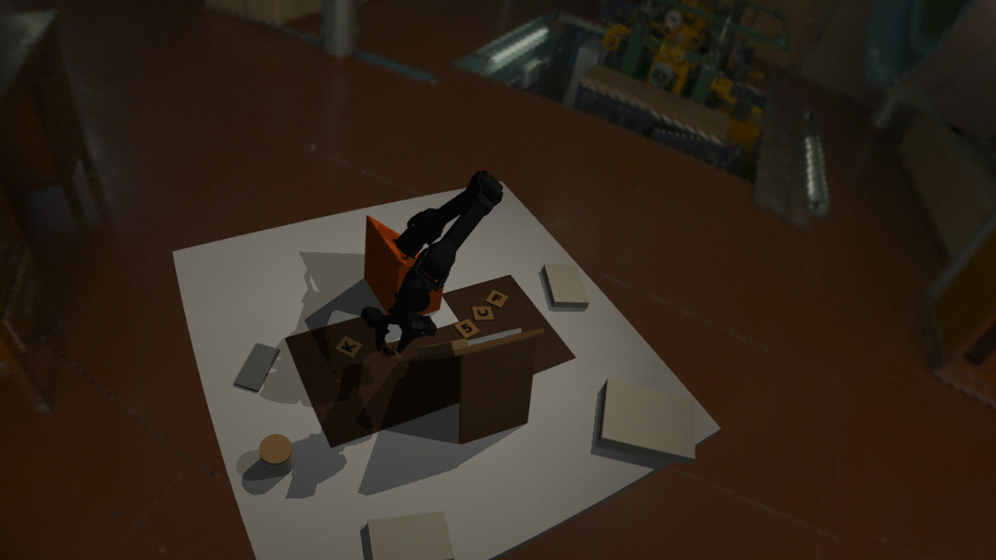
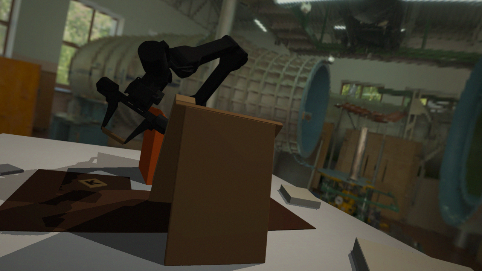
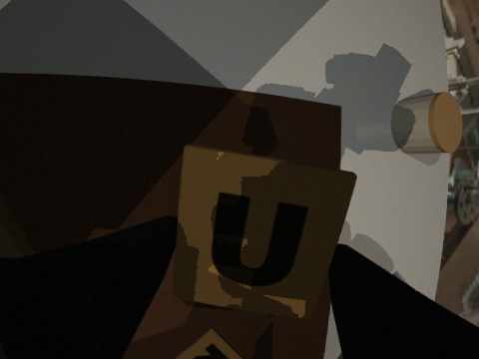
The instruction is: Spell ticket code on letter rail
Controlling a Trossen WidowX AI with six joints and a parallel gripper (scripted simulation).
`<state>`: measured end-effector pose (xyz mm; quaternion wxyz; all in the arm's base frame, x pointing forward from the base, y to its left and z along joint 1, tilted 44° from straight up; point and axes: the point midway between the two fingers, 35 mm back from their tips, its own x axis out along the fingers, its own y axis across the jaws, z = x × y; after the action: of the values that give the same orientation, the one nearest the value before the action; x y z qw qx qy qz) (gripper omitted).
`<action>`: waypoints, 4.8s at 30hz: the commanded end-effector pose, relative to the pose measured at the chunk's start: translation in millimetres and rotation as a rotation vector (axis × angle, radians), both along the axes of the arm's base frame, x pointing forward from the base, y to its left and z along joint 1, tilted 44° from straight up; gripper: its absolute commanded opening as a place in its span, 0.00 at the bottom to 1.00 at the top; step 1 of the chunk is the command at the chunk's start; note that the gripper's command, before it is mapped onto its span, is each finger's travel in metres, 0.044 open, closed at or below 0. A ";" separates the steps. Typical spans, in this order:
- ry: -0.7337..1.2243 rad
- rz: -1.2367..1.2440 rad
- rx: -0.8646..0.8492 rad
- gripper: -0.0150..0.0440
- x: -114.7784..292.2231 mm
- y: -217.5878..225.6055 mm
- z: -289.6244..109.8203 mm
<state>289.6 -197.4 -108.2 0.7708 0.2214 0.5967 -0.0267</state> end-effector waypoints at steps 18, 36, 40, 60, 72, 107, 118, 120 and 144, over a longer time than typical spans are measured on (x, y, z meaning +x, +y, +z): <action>-0.051 -0.262 -0.095 0.25 22.9 -12.1 58.4; -0.169 -0.501 -0.142 0.25 43.1 -14.3 119.9; -0.202 -0.554 -0.145 0.25 46.8 -13.4 134.2; -0.367 -0.543 -0.105 0.25 82.7 63.5 195.8; -0.487 -0.473 -0.055 0.25 96.9 132.1 236.2; -0.643 -0.297 0.250 0.25 62.1 300.6 301.9; -0.644 -0.297 0.250 0.25 97.2 310.5 281.6; -0.645 -0.297 0.250 0.25 101.2 311.6 278.8; -0.644 -0.297 0.250 0.25 98.7 308.3 275.6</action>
<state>389.9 111.8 170.8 0.8747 0.3946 0.2813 0.0063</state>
